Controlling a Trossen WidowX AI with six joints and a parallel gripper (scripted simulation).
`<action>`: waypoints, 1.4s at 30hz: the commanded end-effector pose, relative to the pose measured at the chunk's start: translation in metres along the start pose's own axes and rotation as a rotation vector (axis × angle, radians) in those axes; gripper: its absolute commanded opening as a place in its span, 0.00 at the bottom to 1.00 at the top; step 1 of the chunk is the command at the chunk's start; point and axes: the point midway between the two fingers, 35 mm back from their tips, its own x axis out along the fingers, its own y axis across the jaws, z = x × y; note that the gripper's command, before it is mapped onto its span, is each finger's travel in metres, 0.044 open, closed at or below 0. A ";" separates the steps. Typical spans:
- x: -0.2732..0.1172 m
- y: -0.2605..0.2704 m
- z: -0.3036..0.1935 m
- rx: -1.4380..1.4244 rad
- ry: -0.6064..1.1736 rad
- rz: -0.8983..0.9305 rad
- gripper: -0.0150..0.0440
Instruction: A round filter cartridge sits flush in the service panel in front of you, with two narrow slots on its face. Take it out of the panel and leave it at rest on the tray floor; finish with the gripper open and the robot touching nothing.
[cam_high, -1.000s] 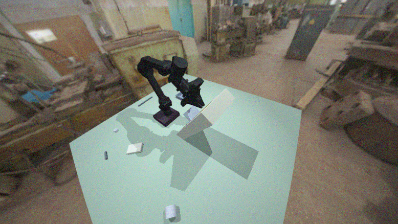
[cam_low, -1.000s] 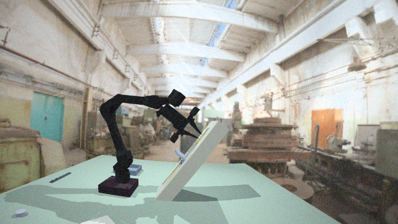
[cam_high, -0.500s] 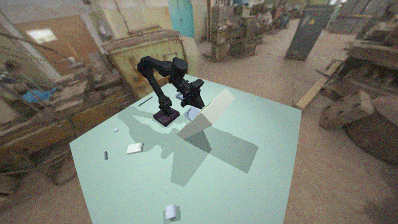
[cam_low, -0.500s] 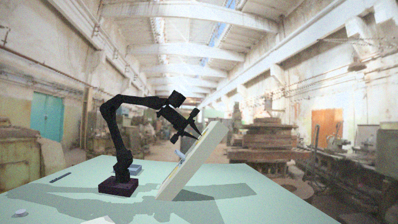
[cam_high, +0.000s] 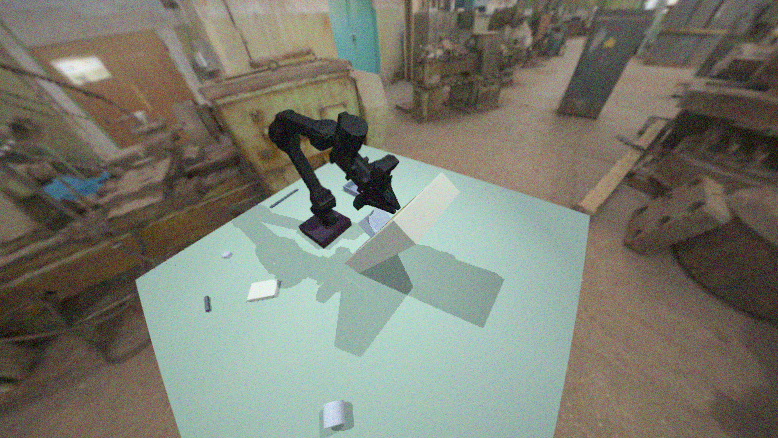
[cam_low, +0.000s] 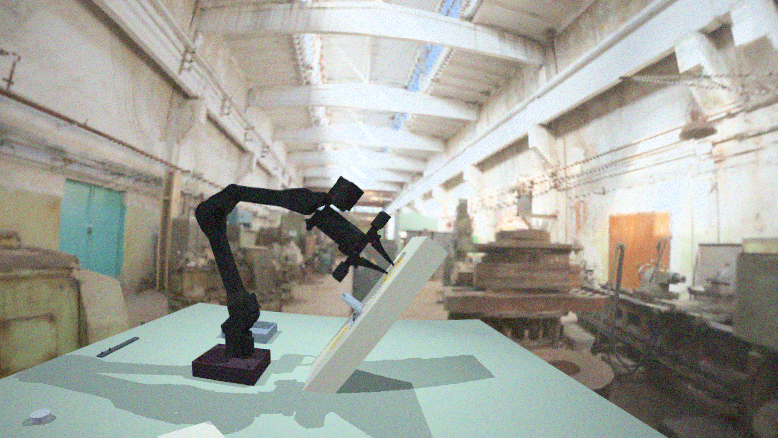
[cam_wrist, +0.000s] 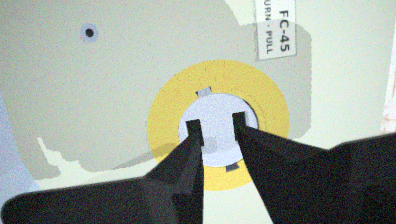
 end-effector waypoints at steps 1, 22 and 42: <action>0.001 -0.001 0.000 0.001 0.002 0.003 0.42; 0.004 0.000 0.000 0.001 0.002 0.003 0.42; 0.004 0.000 0.000 0.001 0.002 0.003 0.42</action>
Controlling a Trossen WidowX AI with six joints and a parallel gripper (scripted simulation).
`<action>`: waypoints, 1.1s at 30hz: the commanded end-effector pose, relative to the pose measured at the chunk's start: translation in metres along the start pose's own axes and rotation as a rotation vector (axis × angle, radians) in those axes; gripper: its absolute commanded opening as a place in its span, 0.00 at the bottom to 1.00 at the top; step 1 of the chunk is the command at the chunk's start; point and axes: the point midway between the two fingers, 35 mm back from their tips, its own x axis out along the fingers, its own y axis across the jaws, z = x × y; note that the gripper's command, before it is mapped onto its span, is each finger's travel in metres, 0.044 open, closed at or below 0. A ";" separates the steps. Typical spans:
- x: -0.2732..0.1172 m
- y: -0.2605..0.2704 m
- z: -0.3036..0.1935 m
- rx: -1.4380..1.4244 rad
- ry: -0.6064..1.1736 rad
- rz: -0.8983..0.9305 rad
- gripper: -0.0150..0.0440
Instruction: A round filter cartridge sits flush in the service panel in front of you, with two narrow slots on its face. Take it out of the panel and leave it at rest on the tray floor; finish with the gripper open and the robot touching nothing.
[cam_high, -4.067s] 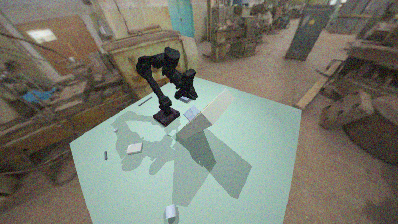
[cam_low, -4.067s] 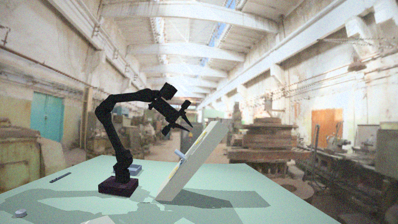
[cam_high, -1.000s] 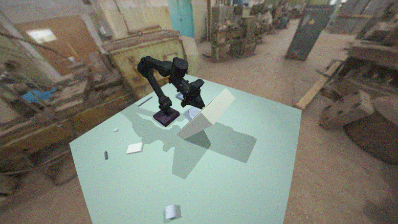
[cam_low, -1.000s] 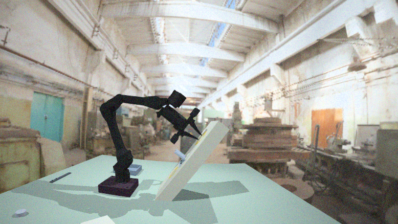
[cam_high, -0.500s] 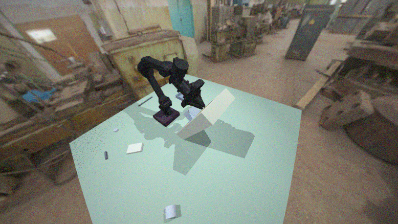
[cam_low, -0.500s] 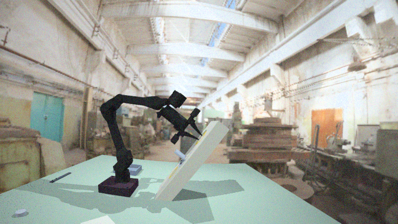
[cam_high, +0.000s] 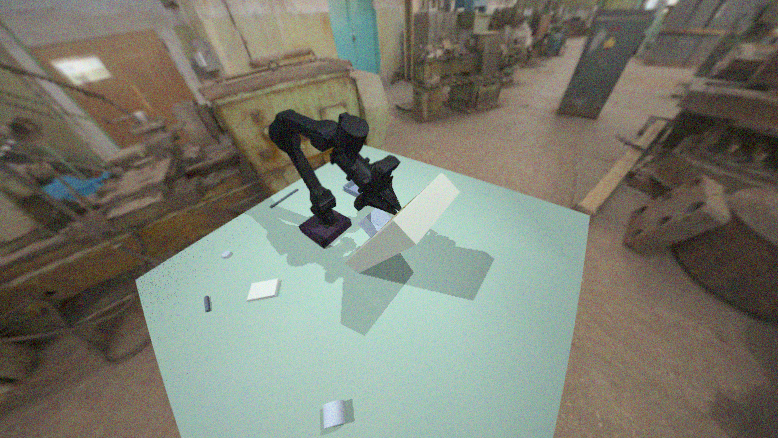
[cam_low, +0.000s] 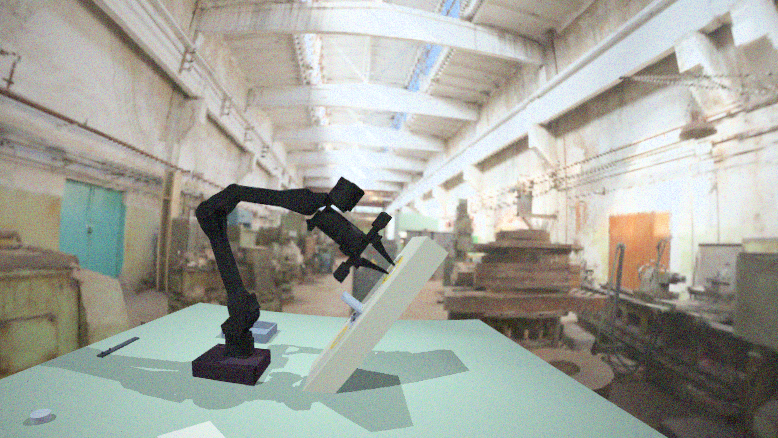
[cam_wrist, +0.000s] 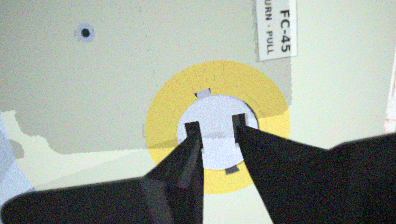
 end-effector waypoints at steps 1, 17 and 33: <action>0.001 0.001 -0.001 0.002 0.003 0.004 0.42; 0.002 0.000 0.000 0.001 0.001 0.002 0.42; 0.005 0.000 0.000 0.002 0.003 0.003 0.42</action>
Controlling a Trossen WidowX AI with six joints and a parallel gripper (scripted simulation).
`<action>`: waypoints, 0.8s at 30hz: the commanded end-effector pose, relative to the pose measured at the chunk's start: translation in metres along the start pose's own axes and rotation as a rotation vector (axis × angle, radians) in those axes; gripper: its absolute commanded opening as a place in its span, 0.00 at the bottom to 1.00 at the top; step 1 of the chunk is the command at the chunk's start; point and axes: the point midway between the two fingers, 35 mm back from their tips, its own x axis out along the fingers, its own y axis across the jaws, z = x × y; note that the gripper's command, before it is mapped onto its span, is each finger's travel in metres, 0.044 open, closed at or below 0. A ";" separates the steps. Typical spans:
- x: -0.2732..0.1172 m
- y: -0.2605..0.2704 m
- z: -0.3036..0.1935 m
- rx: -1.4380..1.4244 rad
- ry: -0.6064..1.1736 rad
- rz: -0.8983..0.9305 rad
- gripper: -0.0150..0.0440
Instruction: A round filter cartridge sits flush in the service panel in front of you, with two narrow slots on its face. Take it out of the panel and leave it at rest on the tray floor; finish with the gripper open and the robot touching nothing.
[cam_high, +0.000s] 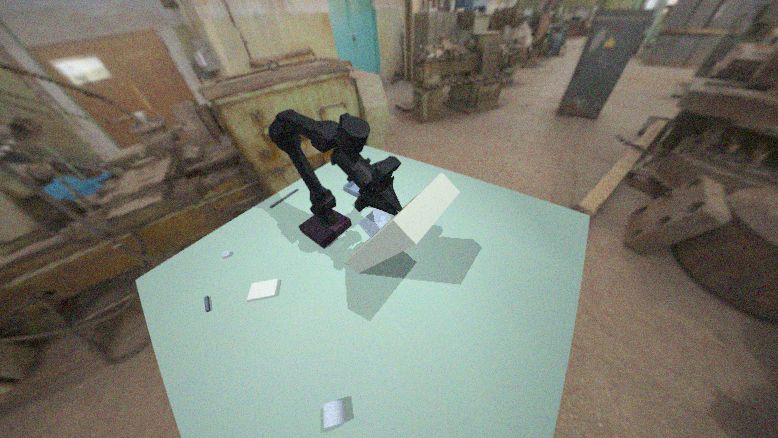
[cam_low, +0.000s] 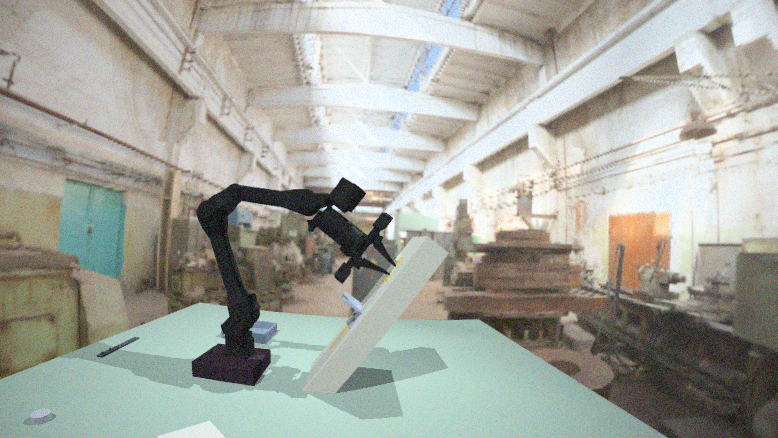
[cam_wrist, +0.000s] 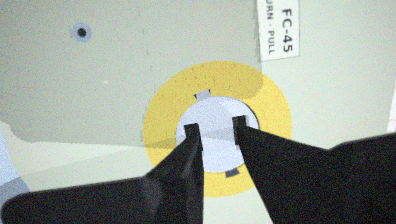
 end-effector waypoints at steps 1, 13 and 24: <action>0.003 0.000 0.000 0.002 0.003 0.003 0.42; 0.008 0.000 0.000 0.002 0.003 0.003 0.42; 0.011 0.000 0.000 0.002 0.003 0.002 0.42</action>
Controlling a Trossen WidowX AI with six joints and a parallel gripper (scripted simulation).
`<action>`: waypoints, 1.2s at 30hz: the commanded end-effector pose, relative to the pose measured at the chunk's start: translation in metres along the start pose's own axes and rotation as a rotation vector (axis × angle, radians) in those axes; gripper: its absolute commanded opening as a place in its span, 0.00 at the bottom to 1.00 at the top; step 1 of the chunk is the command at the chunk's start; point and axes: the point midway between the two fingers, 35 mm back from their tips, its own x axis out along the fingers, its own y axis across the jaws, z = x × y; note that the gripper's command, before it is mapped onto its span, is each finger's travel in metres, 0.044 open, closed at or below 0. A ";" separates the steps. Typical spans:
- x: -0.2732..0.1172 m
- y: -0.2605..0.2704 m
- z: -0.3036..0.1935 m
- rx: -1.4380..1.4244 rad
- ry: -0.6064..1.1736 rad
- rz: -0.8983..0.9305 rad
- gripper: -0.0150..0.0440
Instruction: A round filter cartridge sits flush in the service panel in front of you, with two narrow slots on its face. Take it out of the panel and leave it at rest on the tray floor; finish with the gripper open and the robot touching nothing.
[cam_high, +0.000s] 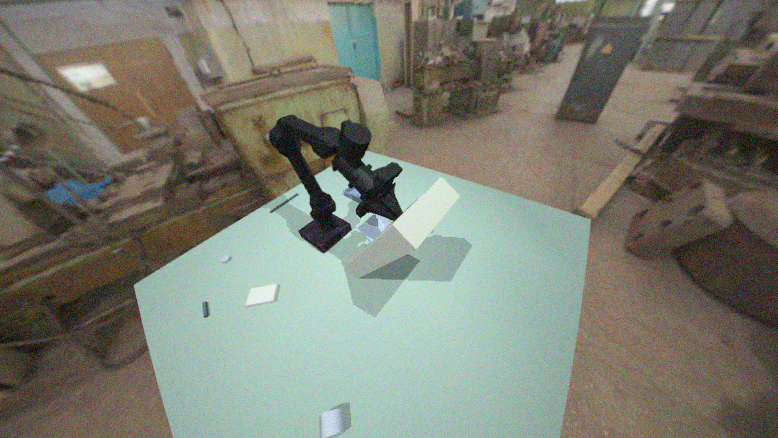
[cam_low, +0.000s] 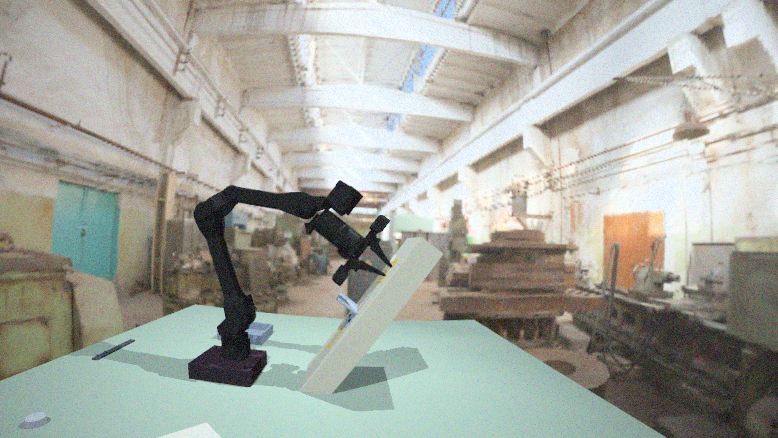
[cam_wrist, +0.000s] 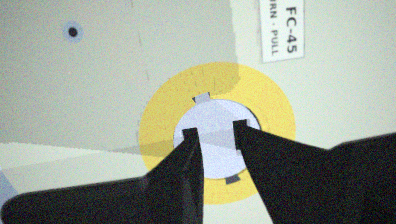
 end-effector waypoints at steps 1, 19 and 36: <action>0.005 0.001 0.000 0.002 0.002 0.004 0.42; 0.011 0.001 0.000 0.002 0.002 0.003 0.42; 0.016 0.001 0.000 0.002 0.002 0.003 0.42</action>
